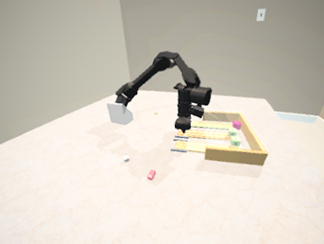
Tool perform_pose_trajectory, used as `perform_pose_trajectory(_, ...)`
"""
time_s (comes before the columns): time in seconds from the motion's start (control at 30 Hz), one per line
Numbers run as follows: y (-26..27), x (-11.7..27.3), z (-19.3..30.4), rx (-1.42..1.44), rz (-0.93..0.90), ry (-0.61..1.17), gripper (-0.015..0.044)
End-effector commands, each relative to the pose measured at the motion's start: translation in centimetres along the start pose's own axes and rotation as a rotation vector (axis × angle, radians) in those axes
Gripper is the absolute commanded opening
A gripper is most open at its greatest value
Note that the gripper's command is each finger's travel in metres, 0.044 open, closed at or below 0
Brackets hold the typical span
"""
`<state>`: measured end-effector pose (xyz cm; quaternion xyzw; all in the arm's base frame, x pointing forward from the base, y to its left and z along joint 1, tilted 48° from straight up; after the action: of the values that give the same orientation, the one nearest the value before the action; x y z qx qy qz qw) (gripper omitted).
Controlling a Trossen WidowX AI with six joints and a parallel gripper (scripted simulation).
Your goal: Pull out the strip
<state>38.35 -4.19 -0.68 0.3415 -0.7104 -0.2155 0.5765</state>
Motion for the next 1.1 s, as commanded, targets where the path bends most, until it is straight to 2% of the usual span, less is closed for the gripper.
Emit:
perform_pose_trajectory(0.0, 0.09, -0.28, 0.02, -0.002, -0.004, 0.002, 0.0)
perform_pose_trajectory(1.07, 0.0, -0.6, -0.11, -0.002, -0.004, 0.002, 0.0)
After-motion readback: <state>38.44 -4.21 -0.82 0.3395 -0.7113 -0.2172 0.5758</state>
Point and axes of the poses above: the point midway between the two fingers, 35 mm back from their tips, its own x axis back along the fingers, its own y axis across the jaws, z = x × y, the point moved 3 cm from there along x, back along the fingers, and after that the axes turned 4 degrees about x, right-handed, at the moved point
